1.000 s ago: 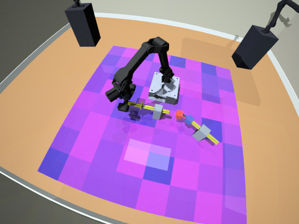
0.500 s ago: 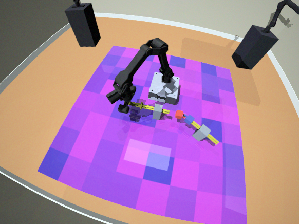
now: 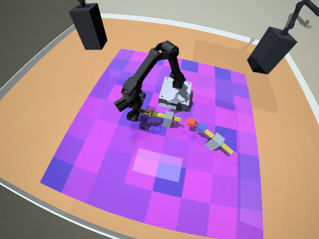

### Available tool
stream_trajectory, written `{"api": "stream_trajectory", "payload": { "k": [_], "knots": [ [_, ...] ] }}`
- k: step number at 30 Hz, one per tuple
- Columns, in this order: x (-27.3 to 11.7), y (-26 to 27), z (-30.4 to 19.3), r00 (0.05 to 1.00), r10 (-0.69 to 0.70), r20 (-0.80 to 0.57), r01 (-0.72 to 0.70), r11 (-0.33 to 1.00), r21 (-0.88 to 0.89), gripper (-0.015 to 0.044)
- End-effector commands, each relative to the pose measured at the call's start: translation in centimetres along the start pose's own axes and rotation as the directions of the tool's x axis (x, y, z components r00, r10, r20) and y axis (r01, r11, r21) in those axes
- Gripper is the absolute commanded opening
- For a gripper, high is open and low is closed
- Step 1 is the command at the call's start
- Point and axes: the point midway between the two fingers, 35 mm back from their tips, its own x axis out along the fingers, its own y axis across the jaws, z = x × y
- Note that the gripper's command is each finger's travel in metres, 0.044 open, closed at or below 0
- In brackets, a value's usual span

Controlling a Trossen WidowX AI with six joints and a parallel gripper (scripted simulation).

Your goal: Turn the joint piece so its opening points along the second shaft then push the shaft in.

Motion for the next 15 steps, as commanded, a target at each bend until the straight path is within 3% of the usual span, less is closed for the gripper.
{"api": "stream_trajectory", "payload": {
  "k": [1,2,15],
  "knots": [
    [0.04,0.0,0.04,1.0,-0.001,0.004,0.001,1.0,0.004,0.0125],
    [0.04,0.0,0.04,1.0,-0.001,0.004,0.001,1.0,0.004,0.0102],
    [0.04,0.0,0.04,1.0,-0.001,0.004,0.001,1.0,0.004,0.0089]
  ]
}}
